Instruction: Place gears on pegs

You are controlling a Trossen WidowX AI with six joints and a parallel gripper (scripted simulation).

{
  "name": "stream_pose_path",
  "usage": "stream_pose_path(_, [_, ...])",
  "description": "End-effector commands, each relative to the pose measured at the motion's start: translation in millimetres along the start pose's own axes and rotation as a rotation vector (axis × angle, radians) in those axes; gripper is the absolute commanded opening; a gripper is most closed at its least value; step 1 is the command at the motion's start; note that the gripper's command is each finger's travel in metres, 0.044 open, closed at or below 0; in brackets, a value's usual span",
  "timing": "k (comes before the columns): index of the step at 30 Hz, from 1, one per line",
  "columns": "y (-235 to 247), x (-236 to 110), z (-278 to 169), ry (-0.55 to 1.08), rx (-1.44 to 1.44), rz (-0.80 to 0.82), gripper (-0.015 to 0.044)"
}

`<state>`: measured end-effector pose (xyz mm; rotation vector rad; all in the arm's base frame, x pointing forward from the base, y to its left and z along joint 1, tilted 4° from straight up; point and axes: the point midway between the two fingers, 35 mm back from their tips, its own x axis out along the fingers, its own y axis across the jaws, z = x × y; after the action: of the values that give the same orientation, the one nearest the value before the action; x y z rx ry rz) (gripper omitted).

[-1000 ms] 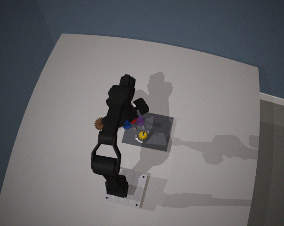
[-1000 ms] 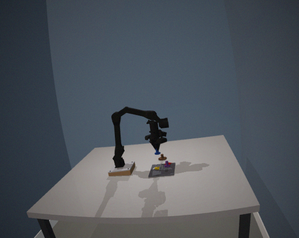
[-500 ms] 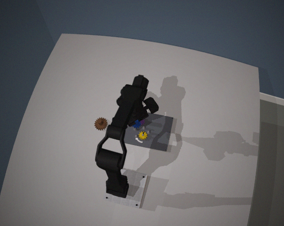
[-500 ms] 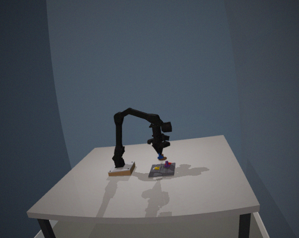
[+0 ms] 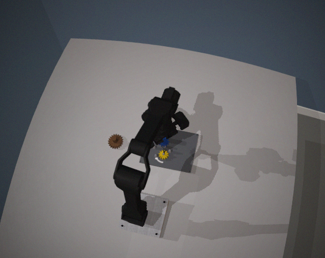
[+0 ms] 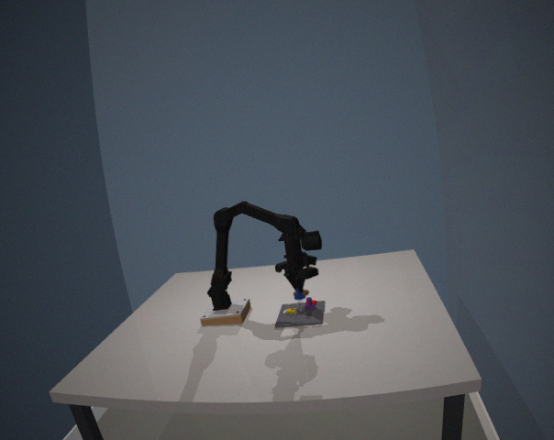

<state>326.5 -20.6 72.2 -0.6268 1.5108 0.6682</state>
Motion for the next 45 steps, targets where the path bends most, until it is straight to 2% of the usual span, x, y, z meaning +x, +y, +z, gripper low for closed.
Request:
stream_pose_path(1, [-1.9, -1.8, -0.2, 0.002, -0.004, -0.003, 0.0])
stream_pose_path(17, [-2.0, -1.0, -0.1, 0.002, -0.013, -0.003, 0.0])
stream_pose_path(31, [-2.0, 17.2, -0.6, 0.002, -0.228, -0.002, 0.0])
stream_pose_path(38, [-2.5, 25.8, -0.4, 0.002, -0.174, -0.002, 0.0])
stream_pose_path(45, [-2.0, 36.3, 0.1, 0.002, -0.002, -0.002, 0.0])
